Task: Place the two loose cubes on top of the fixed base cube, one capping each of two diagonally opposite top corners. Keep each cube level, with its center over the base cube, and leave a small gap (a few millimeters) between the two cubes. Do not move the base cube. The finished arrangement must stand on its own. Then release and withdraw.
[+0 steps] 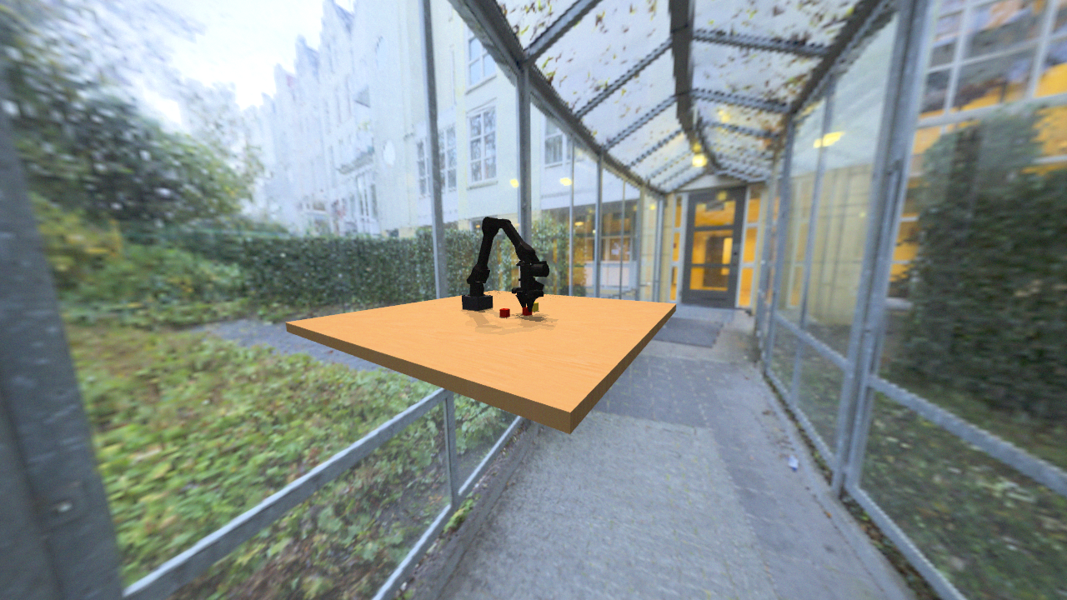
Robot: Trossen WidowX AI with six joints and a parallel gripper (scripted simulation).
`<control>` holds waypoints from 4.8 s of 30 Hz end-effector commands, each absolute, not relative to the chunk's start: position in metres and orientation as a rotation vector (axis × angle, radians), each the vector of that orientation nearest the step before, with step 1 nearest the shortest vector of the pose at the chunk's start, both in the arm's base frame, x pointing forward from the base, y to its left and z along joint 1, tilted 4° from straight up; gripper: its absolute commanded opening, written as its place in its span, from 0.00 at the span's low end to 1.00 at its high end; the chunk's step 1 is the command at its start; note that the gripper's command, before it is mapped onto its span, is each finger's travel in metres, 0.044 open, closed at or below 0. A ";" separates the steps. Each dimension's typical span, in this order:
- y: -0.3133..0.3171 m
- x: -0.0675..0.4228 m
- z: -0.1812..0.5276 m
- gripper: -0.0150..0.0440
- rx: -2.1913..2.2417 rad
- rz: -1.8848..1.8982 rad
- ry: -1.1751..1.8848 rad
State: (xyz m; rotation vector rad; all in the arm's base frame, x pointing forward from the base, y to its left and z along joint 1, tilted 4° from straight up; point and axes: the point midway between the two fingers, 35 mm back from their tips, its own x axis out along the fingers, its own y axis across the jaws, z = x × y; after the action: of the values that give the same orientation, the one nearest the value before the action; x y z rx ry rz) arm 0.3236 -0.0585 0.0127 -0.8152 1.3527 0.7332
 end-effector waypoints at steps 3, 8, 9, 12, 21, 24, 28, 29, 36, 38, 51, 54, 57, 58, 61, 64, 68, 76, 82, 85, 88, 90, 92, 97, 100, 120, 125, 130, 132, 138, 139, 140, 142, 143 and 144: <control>-0.058 0.324 0.011 0.43 -0.818 0.739 1.350; -0.058 0.324 0.018 0.43 -0.818 0.739 1.350; -0.058 0.325 0.022 0.43 -0.818 0.739 1.350; -0.058 0.325 0.031 0.43 -0.818 0.739 1.350; -0.059 0.325 0.059 0.43 -0.818 0.739 1.349; -0.058 0.324 0.068 0.43 -0.818 0.739 1.349; -0.058 0.323 0.081 0.43 -0.818 0.739 1.349; -0.058 0.322 0.084 0.43 -0.818 0.739 1.349; -0.058 0.318 0.106 0.43 -0.818 0.739 1.349; -0.057 0.317 0.113 0.43 -0.818 0.739 1.350; -0.037 0.318 0.113 0.43 -0.751 0.680 1.371; -0.028 0.320 0.110 0.43 -0.720 0.652 1.380; -0.018 0.321 0.107 0.43 -0.689 0.625 1.388; -0.015 0.321 0.106 0.43 -0.679 0.616 1.391; -0.006 0.321 0.102 0.43 -0.648 0.588 1.399; 0.004 0.321 0.099 0.43 -0.617 0.561 1.407; 0.017 0.321 0.094 0.43 -0.575 0.524 1.417; 0.042 0.319 0.086 0.43 -0.492 0.451 1.434; 0.056 0.317 0.081 0.43 -0.445 0.409 1.443; 0.056 0.317 0.081 0.43 -0.445 0.409 1.443; 0.056 0.317 0.081 0.43 -0.445 0.409 1.443; 0.056 0.317 0.081 0.43 -0.445 0.409 1.443; 0.056 0.317 0.081 0.43 -0.445 0.409 1.443; 0.056 0.317 0.080 0.43 -0.445 0.409 1.443; 0.056 0.317 0.075 0.43 -0.444 0.409 1.443; 0.056 0.319 0.055 0.43 -0.443 0.408 1.443; 0.056 0.319 0.054 0.43 -0.445 0.409 1.443; 0.056 0.319 0.054 0.43 -0.445 0.409 1.443; 0.056 0.319 0.054 0.43 -0.445 0.409 1.443; 0.056 0.319 0.054 0.57 -0.445 0.409 1.443; 0.056 0.319 0.054 0.60 -0.445 0.409 1.443; 0.056 0.319 0.054 0.60 -0.445 0.409 1.443; 0.056 0.319 0.054 0.60 -0.445 0.409 1.443; 0.056 0.319 0.054 0.60 -0.445 0.409 1.443; 0.056 0.319 0.054 0.60 -0.445 0.409 1.443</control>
State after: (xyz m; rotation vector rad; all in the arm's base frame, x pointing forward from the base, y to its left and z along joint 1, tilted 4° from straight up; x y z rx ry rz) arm 0.3187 0.0563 0.0538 -0.4459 1.4423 0.4145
